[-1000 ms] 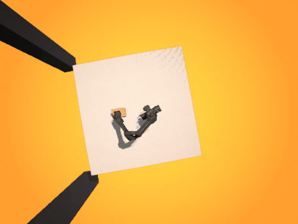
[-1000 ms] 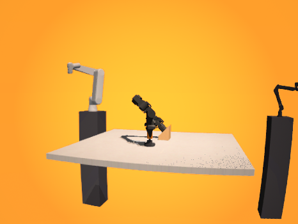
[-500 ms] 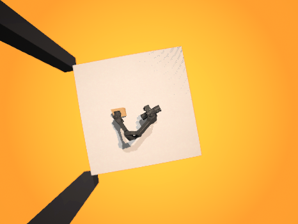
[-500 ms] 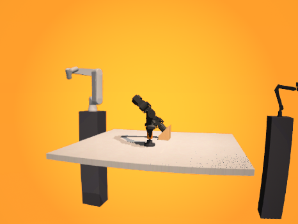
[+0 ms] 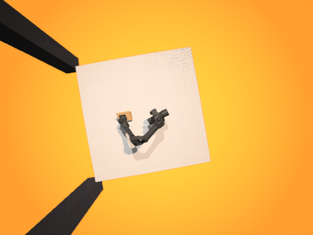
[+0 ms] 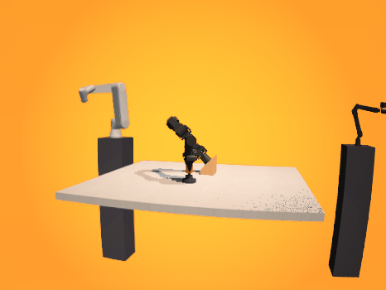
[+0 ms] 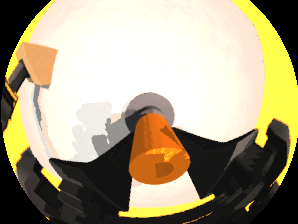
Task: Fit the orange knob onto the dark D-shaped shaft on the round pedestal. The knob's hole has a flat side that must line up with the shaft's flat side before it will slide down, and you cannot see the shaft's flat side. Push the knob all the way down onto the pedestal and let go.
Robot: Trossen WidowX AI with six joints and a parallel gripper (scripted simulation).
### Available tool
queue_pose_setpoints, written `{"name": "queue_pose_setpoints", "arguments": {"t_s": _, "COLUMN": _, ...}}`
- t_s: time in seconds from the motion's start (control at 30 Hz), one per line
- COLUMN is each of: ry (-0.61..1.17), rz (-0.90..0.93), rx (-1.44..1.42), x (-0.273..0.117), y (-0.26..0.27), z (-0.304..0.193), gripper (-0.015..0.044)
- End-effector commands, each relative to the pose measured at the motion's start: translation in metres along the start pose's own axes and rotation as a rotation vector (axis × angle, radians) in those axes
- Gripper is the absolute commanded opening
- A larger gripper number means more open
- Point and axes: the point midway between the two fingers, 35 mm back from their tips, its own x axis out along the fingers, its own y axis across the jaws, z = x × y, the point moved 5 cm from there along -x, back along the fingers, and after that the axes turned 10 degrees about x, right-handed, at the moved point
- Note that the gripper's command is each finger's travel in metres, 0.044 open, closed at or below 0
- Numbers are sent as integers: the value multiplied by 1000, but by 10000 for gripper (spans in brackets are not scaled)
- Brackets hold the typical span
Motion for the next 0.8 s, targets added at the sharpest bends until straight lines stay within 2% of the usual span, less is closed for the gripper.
{"name": "queue_pose_setpoints", "arguments": {"t_s": 0.0, "ry": 5, "rz": -2, "rx": -23, "x": 0, "y": 0, "z": -1, "gripper": 0}}
{"name": "queue_pose_setpoints", "arguments": {"t_s": 0.47, "ry": 5, "rz": -2, "rx": 98, "x": 0, "y": -1, "z": 0, "gripper": 0}}
{"name": "queue_pose_setpoints", "arguments": {"t_s": 0.77, "ry": 5, "rz": -2, "rx": 45, "x": 1, "y": -1, "z": 0, "gripper": 0}}
